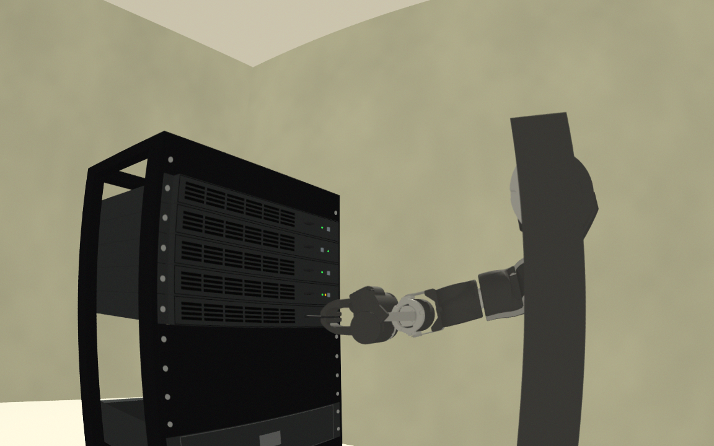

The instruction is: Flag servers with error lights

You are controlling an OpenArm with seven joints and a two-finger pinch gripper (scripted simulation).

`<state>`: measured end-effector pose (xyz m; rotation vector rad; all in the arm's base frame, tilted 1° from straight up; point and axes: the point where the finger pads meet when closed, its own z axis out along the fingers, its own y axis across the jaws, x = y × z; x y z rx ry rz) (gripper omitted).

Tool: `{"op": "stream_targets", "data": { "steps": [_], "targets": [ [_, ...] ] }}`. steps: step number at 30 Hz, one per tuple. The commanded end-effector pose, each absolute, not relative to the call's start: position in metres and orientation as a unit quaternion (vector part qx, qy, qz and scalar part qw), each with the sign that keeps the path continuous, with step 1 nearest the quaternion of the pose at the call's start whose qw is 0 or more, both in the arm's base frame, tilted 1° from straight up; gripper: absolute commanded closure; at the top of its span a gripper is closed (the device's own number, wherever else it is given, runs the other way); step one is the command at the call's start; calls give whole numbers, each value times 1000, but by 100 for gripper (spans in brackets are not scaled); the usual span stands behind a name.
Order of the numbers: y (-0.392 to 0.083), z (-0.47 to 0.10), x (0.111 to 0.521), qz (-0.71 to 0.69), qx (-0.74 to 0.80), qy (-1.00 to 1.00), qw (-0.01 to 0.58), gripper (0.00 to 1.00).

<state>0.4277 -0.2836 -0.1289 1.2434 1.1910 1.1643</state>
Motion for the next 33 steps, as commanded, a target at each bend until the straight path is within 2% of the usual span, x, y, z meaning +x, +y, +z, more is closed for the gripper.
{"op": "stream_targets", "data": {
  "steps": [1, 28, 29, 33],
  "targets": [
    [-282, -127, 426, 487, 515, 491, 506, 100],
    [-281, -127, 420, 488, 514, 492, 505, 100],
    [-281, -127, 420, 488, 514, 492, 505, 90],
    [-282, -127, 421, 487, 515, 491, 506, 90]
  ]
}}
